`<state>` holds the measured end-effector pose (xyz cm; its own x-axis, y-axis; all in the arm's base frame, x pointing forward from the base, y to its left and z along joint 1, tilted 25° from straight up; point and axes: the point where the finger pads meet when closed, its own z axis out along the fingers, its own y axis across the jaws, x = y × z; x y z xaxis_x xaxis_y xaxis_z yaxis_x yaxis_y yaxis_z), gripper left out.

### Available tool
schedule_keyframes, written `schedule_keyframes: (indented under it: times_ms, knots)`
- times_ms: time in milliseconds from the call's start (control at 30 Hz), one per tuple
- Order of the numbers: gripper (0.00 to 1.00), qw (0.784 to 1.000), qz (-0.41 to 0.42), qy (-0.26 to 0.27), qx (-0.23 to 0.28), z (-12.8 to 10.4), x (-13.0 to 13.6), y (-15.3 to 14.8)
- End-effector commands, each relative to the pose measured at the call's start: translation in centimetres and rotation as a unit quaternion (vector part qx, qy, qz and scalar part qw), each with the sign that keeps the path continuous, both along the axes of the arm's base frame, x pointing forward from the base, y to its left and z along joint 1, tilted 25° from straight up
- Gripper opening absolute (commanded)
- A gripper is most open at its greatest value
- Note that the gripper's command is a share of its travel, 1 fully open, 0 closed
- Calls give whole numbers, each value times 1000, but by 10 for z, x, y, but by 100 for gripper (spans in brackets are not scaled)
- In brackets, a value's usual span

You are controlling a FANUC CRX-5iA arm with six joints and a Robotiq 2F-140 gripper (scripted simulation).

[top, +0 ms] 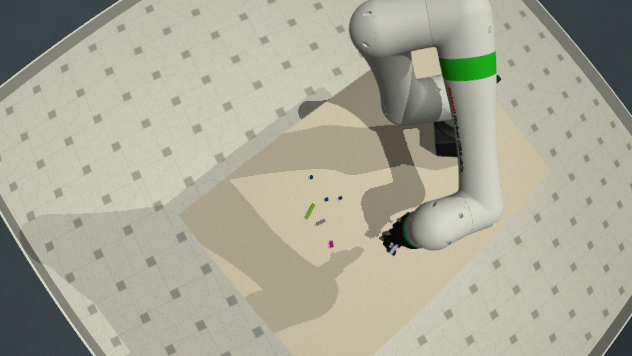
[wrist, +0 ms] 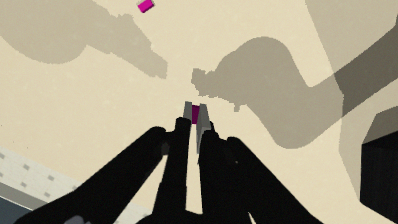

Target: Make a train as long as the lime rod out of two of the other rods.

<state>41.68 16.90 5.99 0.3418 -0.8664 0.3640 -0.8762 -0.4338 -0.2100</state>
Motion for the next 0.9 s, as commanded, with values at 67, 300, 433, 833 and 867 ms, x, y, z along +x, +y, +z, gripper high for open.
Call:
schedule_keyframes:
  times_ms: [67,300,433,833,867]
  knots:
    - [3,1000,0,0,0,-11,4,-3]
    - [3,1000,0,0,0,-31,11,-8]
    - [3,1000,0,0,0,-47,17,-12]
    - [3,1000,0,0,0,-73,27,-19]
    - [3,1000,0,0,0,-74,27,-19]
